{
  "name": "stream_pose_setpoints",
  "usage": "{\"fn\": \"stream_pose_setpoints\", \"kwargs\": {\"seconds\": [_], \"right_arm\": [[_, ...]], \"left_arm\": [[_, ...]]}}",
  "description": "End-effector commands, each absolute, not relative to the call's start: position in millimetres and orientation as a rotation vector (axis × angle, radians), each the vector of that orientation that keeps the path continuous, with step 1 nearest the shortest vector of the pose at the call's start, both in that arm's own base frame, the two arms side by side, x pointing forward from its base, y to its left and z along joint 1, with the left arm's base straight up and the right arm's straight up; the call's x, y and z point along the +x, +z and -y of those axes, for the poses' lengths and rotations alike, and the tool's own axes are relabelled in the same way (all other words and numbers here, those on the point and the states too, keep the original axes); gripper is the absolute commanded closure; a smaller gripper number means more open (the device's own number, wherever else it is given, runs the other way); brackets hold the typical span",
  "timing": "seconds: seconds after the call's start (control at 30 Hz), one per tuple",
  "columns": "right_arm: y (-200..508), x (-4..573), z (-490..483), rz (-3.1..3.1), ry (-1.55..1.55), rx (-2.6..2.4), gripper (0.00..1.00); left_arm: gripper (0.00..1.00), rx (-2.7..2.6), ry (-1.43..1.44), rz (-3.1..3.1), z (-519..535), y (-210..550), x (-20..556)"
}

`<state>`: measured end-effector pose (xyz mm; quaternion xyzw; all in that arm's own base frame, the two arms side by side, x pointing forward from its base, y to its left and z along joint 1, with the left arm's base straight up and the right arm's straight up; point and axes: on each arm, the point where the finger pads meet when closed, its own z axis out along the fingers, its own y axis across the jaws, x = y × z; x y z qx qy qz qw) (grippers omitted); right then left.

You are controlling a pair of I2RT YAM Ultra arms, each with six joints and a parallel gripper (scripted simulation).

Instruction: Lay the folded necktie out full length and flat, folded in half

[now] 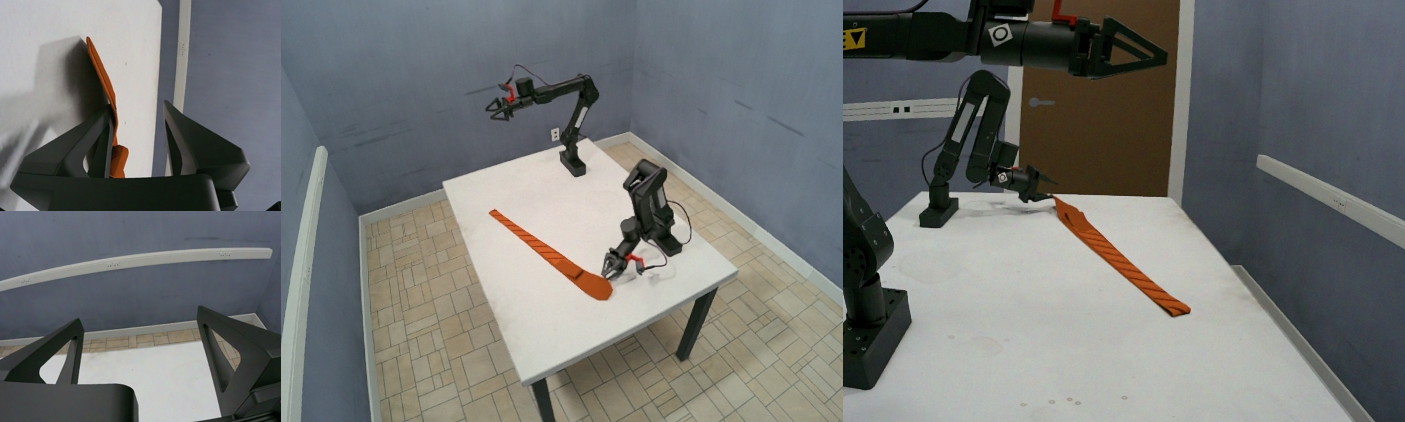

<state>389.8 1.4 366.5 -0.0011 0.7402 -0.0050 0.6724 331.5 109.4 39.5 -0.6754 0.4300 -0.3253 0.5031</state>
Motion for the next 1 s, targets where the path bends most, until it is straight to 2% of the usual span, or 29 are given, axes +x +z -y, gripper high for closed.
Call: {"fn": "stream_pose_setpoints", "kwargs": {"seconds": [0.0,0.97], "right_arm": [[399,383,-1,-1.591,0.002,0.001,0.0],[399,383,-1,-1.591,0.002,0.001,0.0]], "left_arm": [[0.57,-1.558,-0.818,-1.01,-112,49,329],[0.57,-1.558,-0.818,-1.01,-127,49,323]]}}
